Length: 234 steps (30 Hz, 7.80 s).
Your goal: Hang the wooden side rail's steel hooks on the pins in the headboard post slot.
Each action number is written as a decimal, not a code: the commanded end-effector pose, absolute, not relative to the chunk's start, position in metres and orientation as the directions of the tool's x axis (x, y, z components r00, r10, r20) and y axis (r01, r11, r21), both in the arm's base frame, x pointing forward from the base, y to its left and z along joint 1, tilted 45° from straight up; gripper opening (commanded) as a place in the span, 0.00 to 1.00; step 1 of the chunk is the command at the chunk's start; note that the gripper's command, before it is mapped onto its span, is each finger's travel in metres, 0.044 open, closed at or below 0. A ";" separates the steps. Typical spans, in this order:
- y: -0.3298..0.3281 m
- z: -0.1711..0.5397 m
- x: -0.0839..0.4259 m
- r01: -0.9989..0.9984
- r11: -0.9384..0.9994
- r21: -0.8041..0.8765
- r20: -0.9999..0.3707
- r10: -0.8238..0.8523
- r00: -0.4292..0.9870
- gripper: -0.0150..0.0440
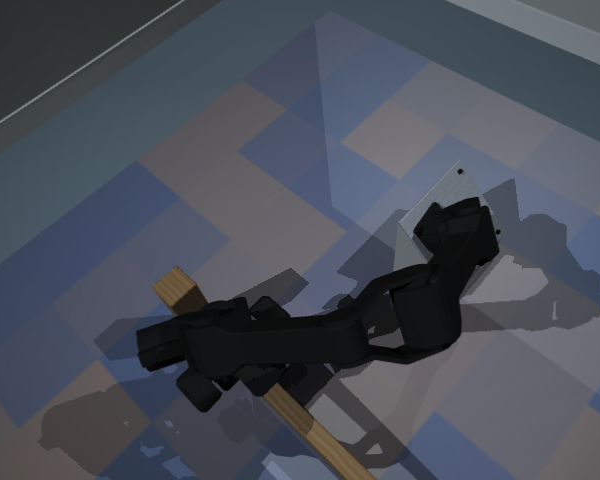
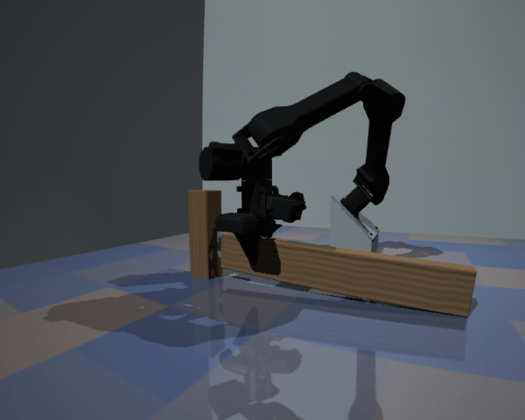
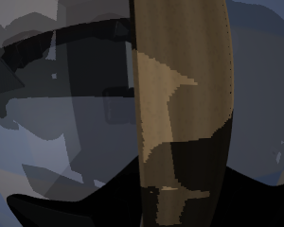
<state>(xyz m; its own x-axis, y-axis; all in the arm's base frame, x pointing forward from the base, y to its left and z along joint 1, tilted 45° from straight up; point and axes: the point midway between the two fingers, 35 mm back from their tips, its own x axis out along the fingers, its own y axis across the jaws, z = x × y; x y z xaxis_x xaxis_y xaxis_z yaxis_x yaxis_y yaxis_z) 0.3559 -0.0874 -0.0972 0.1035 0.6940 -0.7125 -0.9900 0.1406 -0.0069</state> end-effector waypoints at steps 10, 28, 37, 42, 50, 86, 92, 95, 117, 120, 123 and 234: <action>-0.094 -0.098 0.356 -0.988 0.151 -0.011 -0.715 0.690 0.114 0.25; -0.095 -0.100 0.355 -0.988 0.151 -0.011 -0.715 0.689 0.114 0.25; -0.096 -0.100 0.356 -0.988 0.151 -0.011 -0.715 0.689 0.114 0.25; -0.097 -0.100 0.355 -0.988 0.151 -0.011 -0.715 0.689 0.114 0.25; -0.097 -0.101 0.355 -0.988 0.151 -0.011 -0.715 0.689 0.114 0.25; -0.100 -0.104 0.355 -0.988 0.151 -0.011 -0.716 0.689 0.114 0.25; -0.100 -0.104 0.355 -0.988 0.151 -0.012 -0.716 0.689 0.114 0.25; -0.101 -0.104 0.355 -0.988 0.151 -0.012 -0.716 0.689 0.114 0.25; -0.102 -0.106 0.355 -0.988 0.151 -0.012 -0.716 0.689 0.114 0.25; -0.103 -0.106 0.355 -0.988 0.151 -0.012 -0.716 0.689 0.114 0.25; -0.103 -0.106 0.355 -0.988 0.151 -0.012 -0.716 0.689 0.114 0.25; -0.107 -0.114 0.353 -0.988 0.151 -0.012 -0.716 0.689 0.114 0.25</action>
